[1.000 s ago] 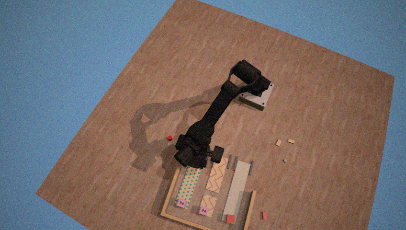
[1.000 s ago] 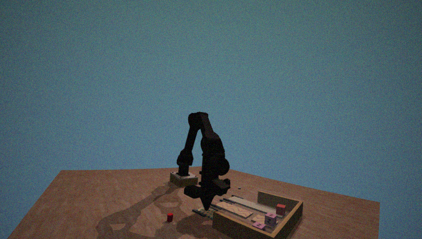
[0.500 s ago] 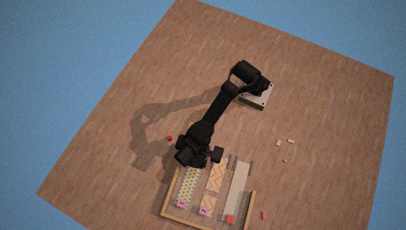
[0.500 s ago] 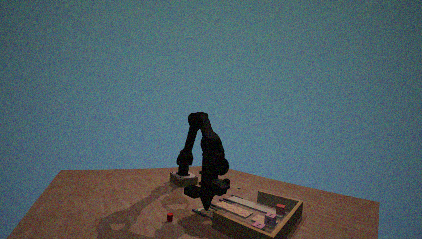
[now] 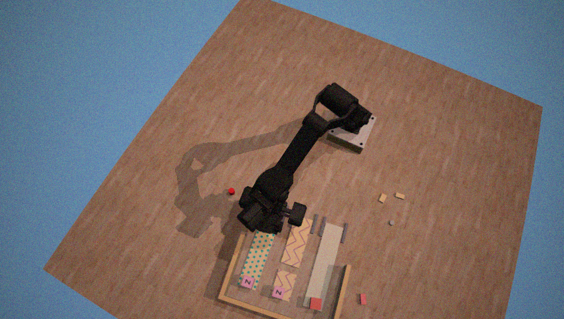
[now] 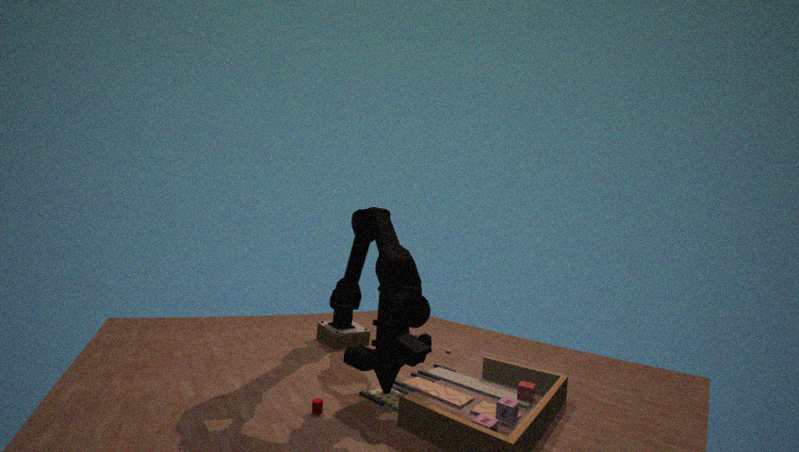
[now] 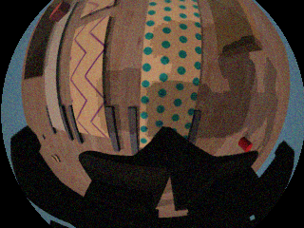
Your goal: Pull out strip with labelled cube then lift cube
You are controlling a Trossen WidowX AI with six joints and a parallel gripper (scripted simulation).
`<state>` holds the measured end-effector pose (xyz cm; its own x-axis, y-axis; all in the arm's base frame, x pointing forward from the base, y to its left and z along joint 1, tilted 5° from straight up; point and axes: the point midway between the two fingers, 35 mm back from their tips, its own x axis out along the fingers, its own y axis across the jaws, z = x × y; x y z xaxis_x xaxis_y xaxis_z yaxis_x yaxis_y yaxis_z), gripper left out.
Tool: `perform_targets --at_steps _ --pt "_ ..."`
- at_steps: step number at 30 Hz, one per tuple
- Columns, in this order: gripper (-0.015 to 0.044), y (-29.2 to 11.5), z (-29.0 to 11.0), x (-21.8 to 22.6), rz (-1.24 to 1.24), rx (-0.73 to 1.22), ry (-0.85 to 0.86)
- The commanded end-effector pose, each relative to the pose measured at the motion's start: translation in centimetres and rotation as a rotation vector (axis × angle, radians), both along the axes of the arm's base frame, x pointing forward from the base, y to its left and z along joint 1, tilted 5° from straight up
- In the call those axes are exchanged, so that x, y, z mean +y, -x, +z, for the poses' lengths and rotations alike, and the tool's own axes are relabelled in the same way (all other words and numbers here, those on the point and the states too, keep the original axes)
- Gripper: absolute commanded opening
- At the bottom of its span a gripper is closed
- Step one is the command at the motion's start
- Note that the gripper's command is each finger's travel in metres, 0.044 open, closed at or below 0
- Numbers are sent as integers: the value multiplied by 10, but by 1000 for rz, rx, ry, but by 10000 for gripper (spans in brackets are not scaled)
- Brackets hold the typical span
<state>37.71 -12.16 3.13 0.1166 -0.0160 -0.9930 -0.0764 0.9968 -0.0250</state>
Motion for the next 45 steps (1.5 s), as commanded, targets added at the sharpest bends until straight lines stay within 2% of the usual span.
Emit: perform_targets --at_steps 1,35,45 --pt "0 0 -2 0 -1 0 -1" --pt "0 -2 -5 0 -1 0 -1" --pt "0 12 -7 -2 -1 1 -1"
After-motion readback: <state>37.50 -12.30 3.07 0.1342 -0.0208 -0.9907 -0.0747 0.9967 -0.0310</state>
